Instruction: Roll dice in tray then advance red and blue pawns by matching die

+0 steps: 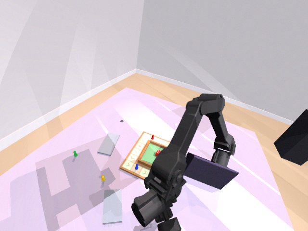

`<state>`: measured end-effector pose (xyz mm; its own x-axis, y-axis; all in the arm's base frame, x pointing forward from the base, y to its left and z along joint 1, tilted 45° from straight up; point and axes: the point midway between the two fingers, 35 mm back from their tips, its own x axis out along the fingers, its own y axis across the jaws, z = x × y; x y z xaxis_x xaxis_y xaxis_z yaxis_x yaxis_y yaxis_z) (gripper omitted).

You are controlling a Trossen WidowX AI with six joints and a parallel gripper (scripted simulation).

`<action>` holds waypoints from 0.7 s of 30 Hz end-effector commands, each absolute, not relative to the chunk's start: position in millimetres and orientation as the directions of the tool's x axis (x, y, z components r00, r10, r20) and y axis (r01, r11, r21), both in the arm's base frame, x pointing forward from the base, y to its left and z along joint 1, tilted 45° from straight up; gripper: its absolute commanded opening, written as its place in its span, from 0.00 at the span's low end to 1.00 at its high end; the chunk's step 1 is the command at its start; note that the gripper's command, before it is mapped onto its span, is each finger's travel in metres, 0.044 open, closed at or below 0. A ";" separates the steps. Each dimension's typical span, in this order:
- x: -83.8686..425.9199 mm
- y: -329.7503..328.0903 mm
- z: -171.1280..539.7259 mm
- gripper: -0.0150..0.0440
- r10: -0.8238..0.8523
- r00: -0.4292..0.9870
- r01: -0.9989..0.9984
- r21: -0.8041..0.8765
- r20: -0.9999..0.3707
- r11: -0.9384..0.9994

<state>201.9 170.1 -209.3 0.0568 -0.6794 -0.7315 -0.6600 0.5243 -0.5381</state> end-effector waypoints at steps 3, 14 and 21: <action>203.0 205.8 -169.4 0.25 -0.681 0.053 -0.650 -0.543 -0.731 0.532; 203.5 220.2 -144.1 0.25 -0.687 0.049 -0.656 -0.542 -0.725 0.525; 231.4 200.9 -125.3 0.25 -0.675 0.050 -0.759 -0.467 -0.736 0.453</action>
